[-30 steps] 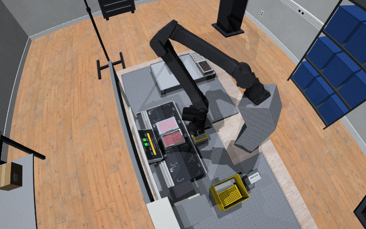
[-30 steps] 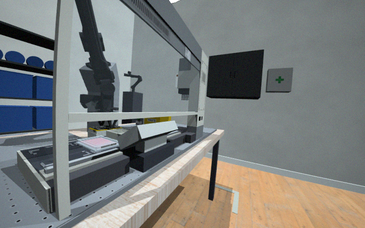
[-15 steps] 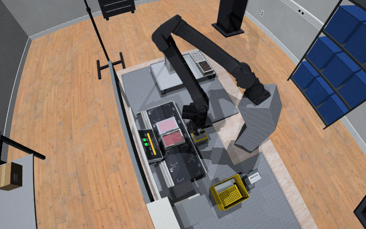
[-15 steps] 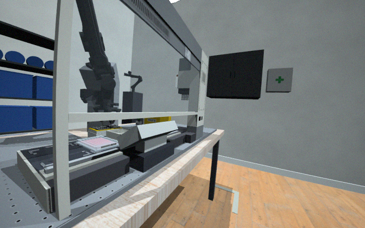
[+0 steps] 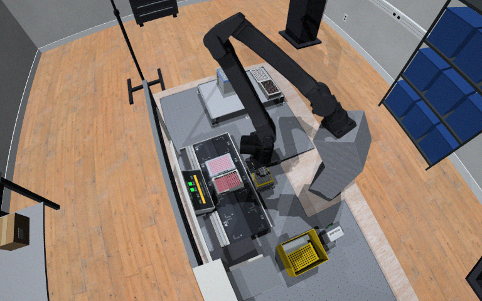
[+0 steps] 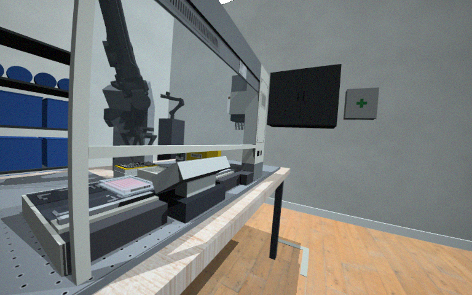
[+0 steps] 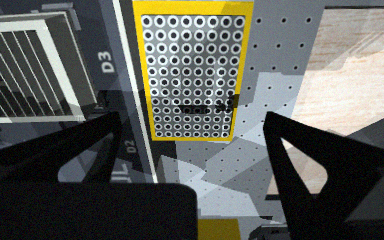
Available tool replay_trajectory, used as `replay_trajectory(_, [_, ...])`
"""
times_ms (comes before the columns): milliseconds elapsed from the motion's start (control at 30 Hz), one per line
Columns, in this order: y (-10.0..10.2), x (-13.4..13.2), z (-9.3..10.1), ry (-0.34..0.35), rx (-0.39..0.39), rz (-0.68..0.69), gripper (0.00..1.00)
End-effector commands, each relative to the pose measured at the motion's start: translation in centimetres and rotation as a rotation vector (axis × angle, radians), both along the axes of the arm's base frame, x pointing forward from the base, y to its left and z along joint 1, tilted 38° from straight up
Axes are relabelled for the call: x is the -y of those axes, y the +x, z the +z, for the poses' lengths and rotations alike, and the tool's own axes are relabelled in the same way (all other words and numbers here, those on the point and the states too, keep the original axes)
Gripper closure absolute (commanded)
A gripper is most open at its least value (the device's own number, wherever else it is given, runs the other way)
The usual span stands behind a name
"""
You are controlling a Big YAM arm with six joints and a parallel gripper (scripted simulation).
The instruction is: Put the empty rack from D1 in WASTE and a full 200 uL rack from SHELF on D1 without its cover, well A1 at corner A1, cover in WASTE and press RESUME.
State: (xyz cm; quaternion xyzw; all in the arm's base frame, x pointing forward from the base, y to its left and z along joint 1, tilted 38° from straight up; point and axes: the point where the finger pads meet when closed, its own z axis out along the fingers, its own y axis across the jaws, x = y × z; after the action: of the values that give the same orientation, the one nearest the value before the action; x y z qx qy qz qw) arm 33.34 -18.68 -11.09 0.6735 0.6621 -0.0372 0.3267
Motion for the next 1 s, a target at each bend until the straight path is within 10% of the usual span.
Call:
replay_trajectory(0, [-1.2,-1.2,0.5,0.011,-0.013,0.001,0.00])
replay_trajectory(967, [-2.6,-3.1,3.7,0.008,-0.007,0.001,0.00])
